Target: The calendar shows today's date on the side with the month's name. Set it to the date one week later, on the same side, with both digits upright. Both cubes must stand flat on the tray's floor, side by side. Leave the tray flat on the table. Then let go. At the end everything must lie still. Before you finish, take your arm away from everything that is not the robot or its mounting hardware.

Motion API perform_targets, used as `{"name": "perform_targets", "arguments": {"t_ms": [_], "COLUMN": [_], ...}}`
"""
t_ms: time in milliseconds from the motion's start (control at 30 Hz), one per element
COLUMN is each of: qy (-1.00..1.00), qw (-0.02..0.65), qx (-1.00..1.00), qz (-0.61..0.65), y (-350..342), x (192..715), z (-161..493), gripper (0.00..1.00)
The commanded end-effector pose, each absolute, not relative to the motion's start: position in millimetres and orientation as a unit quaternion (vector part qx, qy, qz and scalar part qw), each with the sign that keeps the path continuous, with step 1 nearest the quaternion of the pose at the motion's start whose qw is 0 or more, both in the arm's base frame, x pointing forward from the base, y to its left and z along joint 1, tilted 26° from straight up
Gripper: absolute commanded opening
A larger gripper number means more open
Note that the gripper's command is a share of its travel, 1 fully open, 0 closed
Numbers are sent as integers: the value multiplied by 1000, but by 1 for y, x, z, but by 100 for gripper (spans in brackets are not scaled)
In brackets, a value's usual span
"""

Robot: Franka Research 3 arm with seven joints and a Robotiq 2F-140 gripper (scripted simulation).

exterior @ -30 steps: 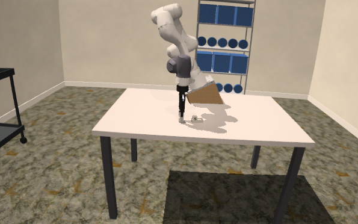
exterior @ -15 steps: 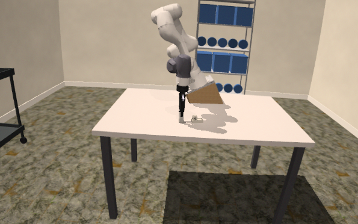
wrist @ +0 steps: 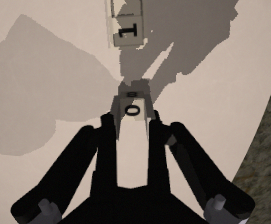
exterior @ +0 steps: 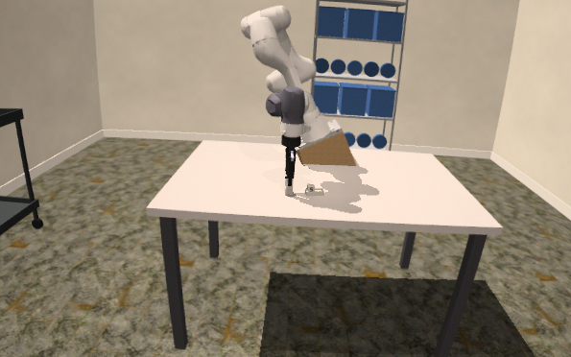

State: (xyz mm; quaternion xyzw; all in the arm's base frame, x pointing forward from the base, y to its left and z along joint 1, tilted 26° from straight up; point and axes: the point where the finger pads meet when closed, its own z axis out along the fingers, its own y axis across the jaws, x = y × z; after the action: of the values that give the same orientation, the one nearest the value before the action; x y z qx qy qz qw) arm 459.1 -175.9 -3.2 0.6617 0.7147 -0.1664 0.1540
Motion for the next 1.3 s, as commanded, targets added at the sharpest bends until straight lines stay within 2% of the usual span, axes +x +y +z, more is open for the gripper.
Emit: {"name": "perform_targets", "arguments": {"t_ms": [0, 367, 833, 1267], "qy": [713, 713, 713, 713], "qw": [155, 155, 155, 155], "qx": [663, 663, 663, 663], "qz": [-166, -166, -166, -166], "y": [-177, -173, -135, -131], "x": [459, 459, 459, 459], "z": [-4, 5, 82, 85], "gripper": [16, 16, 16, 16]}}
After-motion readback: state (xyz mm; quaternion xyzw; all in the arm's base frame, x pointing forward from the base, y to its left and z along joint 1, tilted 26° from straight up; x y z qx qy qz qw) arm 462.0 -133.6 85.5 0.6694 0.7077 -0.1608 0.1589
